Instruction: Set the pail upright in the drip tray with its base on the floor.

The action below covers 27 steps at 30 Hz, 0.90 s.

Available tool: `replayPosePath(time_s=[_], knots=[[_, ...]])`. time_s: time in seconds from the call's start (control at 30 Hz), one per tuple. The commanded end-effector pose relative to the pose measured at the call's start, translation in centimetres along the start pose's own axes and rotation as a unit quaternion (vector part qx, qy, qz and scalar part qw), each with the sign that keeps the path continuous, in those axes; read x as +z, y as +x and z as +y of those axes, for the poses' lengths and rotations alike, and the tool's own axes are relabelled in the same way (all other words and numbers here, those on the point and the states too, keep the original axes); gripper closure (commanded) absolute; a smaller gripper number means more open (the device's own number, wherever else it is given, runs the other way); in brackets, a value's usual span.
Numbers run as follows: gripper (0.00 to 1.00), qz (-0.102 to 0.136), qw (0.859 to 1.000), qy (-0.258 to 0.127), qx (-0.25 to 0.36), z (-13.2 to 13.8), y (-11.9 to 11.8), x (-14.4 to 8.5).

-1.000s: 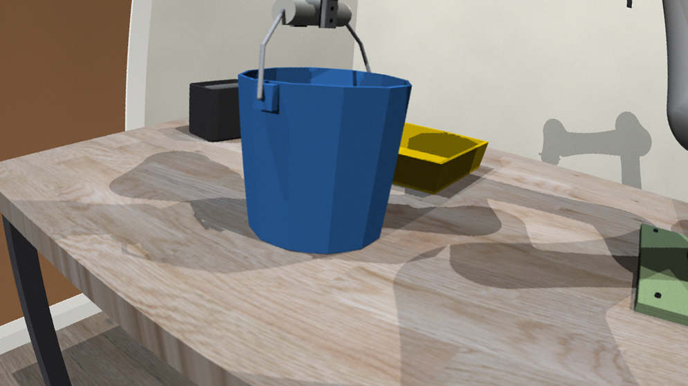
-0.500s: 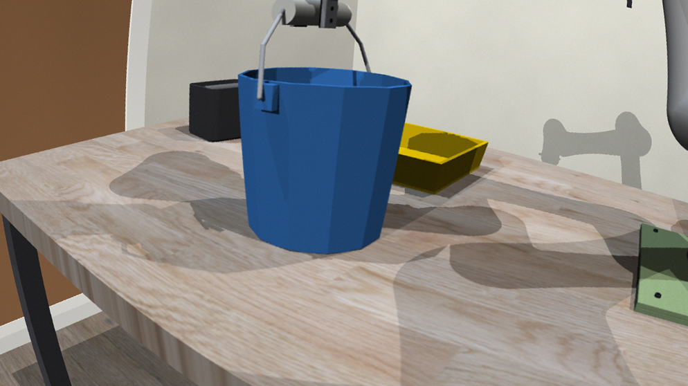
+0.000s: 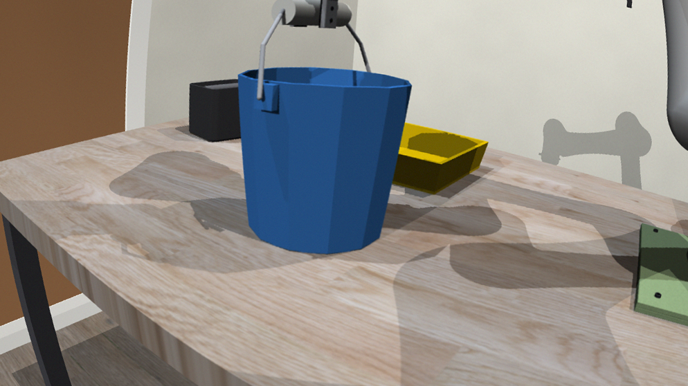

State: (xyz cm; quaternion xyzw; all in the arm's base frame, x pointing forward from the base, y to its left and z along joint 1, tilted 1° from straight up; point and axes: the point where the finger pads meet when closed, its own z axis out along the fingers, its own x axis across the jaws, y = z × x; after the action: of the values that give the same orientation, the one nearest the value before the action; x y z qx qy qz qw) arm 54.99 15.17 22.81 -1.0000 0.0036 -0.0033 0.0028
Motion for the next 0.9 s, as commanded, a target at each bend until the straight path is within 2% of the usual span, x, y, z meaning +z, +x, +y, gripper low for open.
replayPosePath(time_s=[0.0,0.47,0.87], knots=[[1.00,0.001,1.000,0.000,0.000,0.0,0.0,-0.2],[1.00,0.001,1.000,0.000,0.000,0.0,0.0,-0.8],[1.00,0.001,1.000,0.000,0.000,0.0,0.0,-2.4]])
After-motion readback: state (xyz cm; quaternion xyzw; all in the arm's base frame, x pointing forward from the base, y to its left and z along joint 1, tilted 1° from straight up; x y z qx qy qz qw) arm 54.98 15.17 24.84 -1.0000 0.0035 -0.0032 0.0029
